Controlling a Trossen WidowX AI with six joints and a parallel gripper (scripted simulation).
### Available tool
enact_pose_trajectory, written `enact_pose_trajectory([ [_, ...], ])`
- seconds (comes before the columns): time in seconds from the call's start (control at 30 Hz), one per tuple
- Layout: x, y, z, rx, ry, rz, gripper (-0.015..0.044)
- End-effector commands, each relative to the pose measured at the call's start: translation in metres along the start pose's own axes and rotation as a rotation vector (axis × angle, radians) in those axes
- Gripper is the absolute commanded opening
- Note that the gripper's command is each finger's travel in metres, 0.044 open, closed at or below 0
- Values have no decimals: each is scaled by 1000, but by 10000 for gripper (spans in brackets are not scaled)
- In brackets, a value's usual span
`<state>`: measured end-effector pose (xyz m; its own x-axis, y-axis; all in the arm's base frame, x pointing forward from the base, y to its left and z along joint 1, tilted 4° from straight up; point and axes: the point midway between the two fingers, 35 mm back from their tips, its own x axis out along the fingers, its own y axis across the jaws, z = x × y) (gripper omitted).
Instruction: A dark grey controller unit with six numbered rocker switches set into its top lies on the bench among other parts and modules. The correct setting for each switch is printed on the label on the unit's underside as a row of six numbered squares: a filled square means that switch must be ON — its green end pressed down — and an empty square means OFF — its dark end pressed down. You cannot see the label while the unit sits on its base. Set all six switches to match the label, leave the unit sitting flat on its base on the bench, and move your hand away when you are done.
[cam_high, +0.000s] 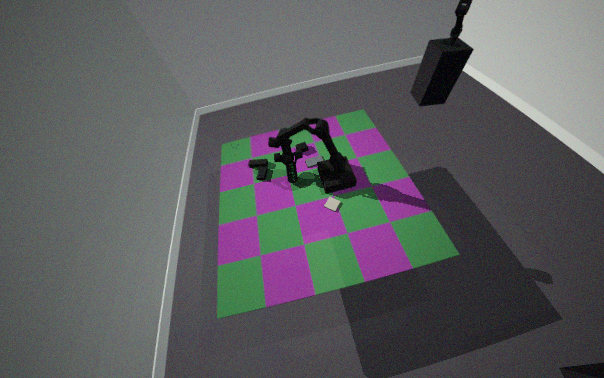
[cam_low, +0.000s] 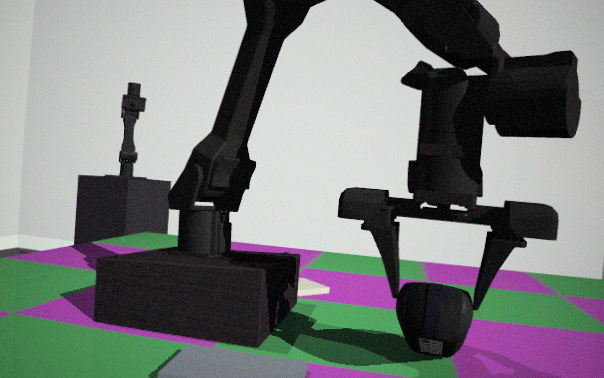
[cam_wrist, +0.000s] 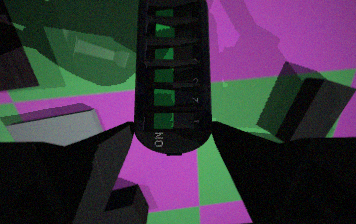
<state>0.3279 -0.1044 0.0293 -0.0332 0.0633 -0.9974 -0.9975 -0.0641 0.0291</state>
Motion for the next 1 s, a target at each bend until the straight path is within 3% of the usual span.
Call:
enact_pose_trajectory([
  [0.0,-6,0,6,-3,7,-6,335],
  [0.97,-20,0,26,-3,66,-6,335],
])
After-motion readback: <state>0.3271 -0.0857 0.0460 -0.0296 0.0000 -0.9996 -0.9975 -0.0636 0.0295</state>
